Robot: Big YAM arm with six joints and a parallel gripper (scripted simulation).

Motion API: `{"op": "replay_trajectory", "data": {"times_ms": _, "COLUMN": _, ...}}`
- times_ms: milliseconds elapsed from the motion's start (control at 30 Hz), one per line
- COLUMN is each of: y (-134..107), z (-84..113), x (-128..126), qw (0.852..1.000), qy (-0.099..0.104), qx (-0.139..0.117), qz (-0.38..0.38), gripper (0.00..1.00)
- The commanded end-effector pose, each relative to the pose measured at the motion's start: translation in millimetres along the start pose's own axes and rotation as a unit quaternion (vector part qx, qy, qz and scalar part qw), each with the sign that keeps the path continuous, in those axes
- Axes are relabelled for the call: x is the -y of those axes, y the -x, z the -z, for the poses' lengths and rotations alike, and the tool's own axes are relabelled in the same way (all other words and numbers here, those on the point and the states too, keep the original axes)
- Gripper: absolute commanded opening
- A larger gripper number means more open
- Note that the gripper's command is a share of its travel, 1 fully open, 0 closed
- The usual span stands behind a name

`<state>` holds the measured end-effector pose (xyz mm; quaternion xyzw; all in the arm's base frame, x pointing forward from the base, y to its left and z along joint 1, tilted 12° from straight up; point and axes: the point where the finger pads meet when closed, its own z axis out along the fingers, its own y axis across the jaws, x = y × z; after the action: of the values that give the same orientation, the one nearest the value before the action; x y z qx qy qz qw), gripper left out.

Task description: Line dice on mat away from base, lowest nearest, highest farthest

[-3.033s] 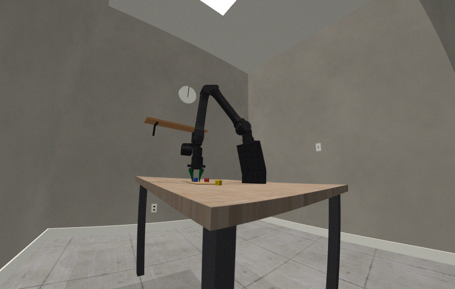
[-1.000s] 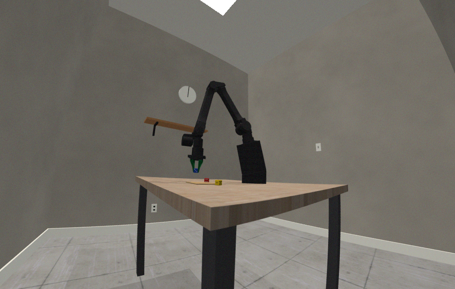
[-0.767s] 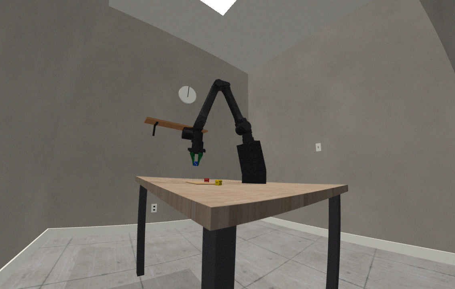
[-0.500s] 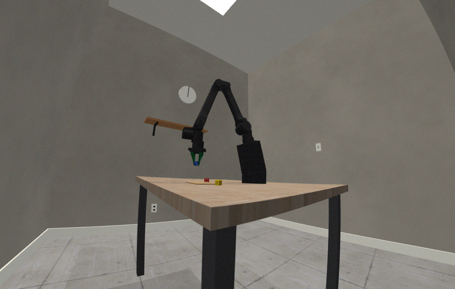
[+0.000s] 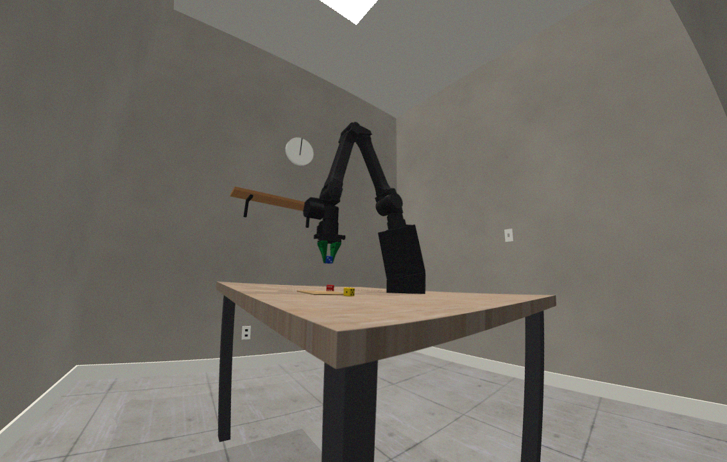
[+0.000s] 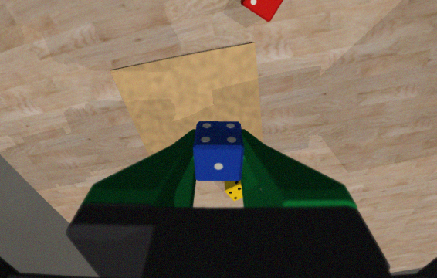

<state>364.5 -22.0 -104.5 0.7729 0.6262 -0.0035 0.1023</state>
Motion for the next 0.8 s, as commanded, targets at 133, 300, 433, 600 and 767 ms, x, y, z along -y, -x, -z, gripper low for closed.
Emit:
{"op": "replay_trajectory", "data": {"times_ms": 133, "y": -33, "z": 2.5, "x": 17, "qw": 0.989, "qy": 0.012, "qx": 0.000, "qz": 0.149, "gripper": 0.20}}
{"op": "replay_trajectory", "data": {"times_ms": 300, "y": -32, "z": 3.5, "x": 9, "qw": 0.988, "qy": 0.019, "qx": -0.001, "qz": 0.155, "gripper": 0.20}}
{"op": "replay_trajectory", "data": {"times_ms": 433, "y": -33, "z": 5.0, "x": 7, "qw": 0.988, "qy": 0.021, "qx": -0.001, "qz": 0.155, "gripper": 0.20}}
{"op": "replay_trajectory", "data": {"times_ms": 600, "y": -40, "z": 6.1, "x": 9, "qw": 0.986, "qy": 0.023, "qx": -0.003, "qz": 0.165, "gripper": 0.20}}
{"op": "replay_trajectory", "data": {"times_ms": 767, "y": -37, "z": -2.1, "x": 9, "qw": 0.987, "qy": 0.017, "qx": -0.001, "qz": 0.161, "gripper": 0.20}}
